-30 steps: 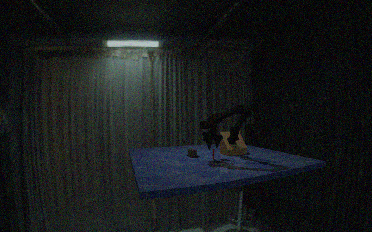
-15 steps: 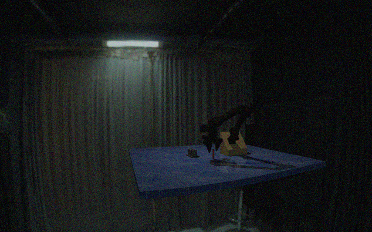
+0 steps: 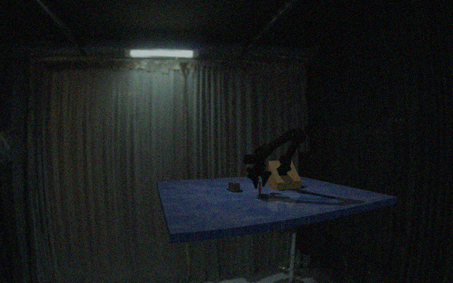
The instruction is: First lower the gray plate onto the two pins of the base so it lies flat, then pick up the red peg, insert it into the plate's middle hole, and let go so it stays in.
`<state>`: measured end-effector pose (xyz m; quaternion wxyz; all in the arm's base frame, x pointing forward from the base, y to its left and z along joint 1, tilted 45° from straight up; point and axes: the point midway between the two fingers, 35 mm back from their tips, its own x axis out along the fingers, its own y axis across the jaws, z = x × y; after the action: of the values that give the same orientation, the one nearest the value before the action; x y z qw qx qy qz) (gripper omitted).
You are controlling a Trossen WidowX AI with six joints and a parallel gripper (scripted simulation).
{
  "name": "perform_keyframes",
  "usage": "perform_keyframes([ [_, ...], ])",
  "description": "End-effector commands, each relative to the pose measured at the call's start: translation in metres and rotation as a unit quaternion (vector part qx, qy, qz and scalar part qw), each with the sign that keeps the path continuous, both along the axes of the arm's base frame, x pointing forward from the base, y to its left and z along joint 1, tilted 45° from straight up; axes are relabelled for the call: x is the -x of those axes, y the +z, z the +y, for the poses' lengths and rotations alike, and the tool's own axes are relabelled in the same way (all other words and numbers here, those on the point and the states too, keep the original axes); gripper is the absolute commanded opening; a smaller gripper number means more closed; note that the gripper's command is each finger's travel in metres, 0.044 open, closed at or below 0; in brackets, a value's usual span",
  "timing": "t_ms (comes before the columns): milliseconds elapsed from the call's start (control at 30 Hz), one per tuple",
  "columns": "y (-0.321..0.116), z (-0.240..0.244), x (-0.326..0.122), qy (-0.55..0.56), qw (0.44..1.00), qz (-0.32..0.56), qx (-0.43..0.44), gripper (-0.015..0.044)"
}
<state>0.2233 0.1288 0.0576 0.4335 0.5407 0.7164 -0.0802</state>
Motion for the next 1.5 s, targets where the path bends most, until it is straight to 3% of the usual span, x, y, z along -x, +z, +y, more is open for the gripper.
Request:
perform_keyframes([
  [0,-0.001,0.001,0.002,-0.001,1.0,0.005,-0.002,0.023],
  [300,-0.001,0.001,0.002,-0.001,1.0,0.005,-0.002,0.0],
  [933,-0.001,0.0,0.002,-0.001,1.0,0.005,-0.001,0.0],
  [1467,0.028,-0.035,-0.007,-0.002,1.0,0.004,0.006,0.0],
])
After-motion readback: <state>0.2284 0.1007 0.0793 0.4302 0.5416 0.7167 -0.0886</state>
